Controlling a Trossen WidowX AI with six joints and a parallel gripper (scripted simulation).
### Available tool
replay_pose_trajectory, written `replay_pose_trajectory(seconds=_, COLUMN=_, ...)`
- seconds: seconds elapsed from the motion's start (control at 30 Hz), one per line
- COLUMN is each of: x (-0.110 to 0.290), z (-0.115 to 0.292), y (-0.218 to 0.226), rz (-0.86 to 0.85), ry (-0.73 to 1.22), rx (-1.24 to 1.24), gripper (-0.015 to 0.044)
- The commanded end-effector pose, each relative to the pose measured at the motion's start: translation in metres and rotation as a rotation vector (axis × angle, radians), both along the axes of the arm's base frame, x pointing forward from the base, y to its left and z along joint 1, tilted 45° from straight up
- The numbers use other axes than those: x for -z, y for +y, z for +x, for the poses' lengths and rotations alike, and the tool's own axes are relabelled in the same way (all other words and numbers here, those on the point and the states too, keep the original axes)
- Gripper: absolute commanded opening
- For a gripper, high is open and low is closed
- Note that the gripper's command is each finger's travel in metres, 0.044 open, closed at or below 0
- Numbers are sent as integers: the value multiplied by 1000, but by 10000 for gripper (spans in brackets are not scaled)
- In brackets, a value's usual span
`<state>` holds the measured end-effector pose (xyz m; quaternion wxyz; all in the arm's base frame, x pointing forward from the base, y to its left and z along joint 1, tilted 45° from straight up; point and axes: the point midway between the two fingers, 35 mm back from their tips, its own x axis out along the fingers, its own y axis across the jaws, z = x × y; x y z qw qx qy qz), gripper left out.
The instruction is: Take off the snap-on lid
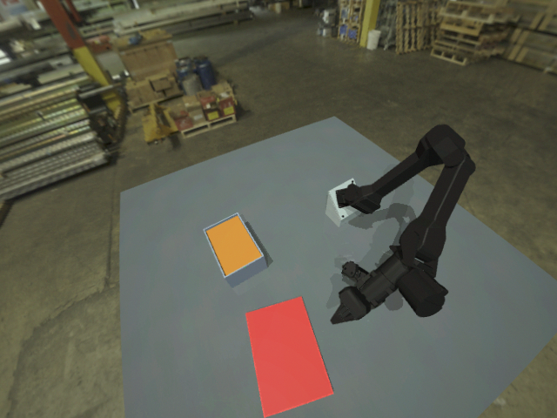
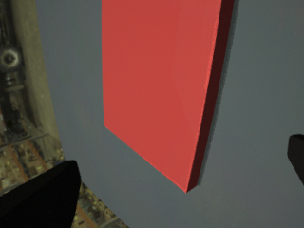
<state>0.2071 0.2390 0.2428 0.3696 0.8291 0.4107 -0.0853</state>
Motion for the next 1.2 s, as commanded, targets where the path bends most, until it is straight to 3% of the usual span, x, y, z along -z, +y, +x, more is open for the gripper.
replay_pose_trajectory(seconds=0.0, x=-7, z=-2, y=-7, rz=0, ry=-1, rx=-5, gripper=440)
replay_pose_trajectory(seconds=1.17, x=-16, z=-4, y=-17, rz=-1, ry=-1, rx=-5, gripper=440)
